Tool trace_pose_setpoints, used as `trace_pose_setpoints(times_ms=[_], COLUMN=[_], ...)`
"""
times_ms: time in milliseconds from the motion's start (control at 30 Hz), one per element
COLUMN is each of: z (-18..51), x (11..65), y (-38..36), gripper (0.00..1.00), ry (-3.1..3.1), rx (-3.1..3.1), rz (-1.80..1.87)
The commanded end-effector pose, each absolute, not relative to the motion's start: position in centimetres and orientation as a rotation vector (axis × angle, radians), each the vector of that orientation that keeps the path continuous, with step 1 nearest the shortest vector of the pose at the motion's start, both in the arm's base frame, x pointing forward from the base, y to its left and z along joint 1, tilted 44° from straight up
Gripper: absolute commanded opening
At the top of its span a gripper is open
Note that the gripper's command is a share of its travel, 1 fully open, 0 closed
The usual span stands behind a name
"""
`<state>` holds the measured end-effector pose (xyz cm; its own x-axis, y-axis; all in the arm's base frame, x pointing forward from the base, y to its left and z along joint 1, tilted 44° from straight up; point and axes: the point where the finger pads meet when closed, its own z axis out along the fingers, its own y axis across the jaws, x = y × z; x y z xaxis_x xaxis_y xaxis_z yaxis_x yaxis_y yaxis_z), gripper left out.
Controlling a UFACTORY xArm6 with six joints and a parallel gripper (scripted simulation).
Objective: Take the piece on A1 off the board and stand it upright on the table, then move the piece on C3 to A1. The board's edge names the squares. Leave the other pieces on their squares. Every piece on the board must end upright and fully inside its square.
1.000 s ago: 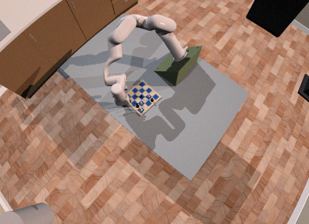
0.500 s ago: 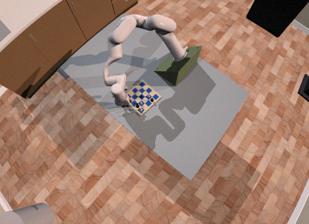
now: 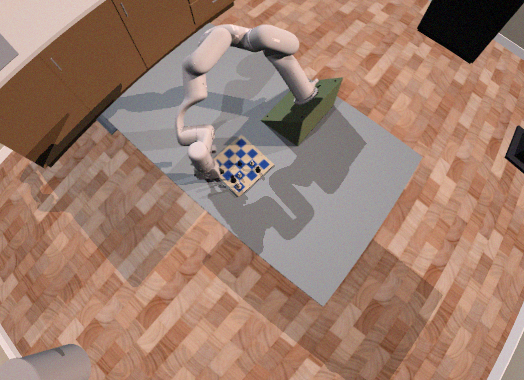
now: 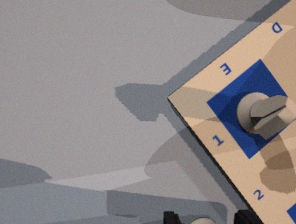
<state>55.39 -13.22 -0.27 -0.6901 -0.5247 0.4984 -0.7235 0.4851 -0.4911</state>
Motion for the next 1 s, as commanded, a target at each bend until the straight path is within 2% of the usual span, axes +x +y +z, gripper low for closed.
trace_pose_setpoints(times_ms=[0, 967], z=[0.0, 6.3], x=[55.5, 55.4], y=[-13.0, -6.8], gripper=[0.35, 0.35], ry=[-2.455, -2.455], rx=[1.062, 1.062], rz=[1.014, 1.014])
